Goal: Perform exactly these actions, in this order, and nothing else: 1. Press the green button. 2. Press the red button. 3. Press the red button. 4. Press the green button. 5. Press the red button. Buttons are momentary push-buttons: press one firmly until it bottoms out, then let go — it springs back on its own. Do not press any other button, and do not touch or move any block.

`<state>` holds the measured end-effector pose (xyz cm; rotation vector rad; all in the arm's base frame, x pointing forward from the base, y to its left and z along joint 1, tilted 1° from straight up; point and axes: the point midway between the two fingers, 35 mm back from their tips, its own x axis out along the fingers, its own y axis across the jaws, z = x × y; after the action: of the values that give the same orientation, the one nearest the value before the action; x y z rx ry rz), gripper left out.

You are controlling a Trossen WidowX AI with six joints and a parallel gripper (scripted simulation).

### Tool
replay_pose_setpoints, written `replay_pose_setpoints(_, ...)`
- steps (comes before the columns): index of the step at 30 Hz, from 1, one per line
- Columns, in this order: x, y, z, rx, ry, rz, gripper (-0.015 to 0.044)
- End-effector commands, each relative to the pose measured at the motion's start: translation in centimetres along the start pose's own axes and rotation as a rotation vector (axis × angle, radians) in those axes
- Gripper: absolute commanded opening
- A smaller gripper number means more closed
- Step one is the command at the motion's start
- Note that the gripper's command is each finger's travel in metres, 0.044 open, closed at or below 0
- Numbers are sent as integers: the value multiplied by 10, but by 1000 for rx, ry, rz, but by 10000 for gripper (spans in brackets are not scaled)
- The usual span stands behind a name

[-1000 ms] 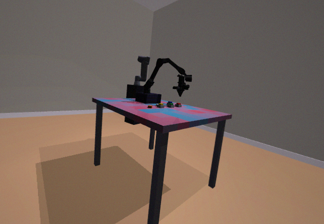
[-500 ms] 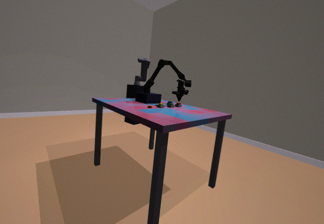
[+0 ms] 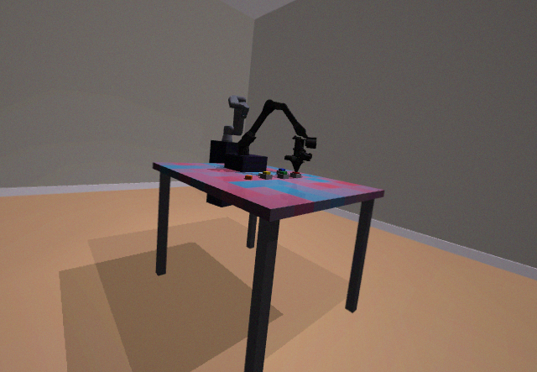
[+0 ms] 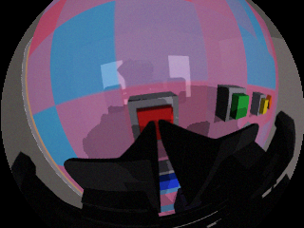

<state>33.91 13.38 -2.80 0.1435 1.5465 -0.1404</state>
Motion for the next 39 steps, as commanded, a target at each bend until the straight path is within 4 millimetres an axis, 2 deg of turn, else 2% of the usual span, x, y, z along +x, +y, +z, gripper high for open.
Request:
replay_pose_setpoints(1,4,-1,-1,5,2,0,20)
replay_pose_setpoints(17,4,-1,-1,5,2,0,20)
replay_pose_setpoints(18,1,0,0,0,0,0,20)
replay_pose_setpoints(21,-28,0,-1,5,2,0,20)
replay_pose_setpoints(26,-30,0,-1,5,2,0,20)
replay_pose_setpoints(29,-46,4,-15,5,3,0,99)
replay_pose_setpoints(33,-86,10,-56,5,7,1,204)
replay_pose_setpoints(35,-92,10,-63,5,7,1,256)
replay_pose_setpoints(39,-92,10,-63,5,7,1,361)
